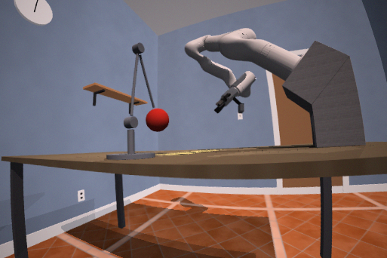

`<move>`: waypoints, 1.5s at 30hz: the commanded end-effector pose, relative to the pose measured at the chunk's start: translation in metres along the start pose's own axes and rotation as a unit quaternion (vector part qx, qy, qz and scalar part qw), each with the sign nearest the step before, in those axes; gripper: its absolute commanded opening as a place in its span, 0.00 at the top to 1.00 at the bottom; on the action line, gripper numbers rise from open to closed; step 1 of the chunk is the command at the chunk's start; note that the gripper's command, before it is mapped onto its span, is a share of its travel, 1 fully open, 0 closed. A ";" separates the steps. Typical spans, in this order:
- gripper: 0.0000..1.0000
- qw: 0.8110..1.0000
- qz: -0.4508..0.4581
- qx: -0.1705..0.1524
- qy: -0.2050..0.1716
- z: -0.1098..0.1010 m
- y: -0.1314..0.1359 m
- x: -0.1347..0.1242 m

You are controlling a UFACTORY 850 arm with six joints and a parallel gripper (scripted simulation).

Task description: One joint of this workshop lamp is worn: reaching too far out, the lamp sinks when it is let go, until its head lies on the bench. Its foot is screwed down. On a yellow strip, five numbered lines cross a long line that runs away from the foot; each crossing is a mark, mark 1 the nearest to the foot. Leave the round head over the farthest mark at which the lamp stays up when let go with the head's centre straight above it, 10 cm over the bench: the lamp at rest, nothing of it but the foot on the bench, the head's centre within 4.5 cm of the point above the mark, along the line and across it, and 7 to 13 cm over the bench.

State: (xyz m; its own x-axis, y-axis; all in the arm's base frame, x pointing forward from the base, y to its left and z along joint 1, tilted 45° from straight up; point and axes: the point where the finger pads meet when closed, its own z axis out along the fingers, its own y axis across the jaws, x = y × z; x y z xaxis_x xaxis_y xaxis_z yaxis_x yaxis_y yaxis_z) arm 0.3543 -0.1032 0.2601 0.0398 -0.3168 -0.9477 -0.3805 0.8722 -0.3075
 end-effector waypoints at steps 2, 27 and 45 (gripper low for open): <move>0.00 0.999 -0.031 -0.027 0.001 -0.009 0.013 0.008; 0.00 0.969 -0.184 -0.164 0.018 -0.067 0.066 0.059; 0.00 0.922 -0.287 -0.257 0.029 -0.114 0.081 0.100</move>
State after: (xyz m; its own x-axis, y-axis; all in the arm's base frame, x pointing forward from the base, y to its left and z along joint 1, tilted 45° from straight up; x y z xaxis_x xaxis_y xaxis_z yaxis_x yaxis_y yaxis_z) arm 0.2350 -0.1008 0.1599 0.2913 -0.6843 -0.6685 -0.6864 0.3372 -0.6443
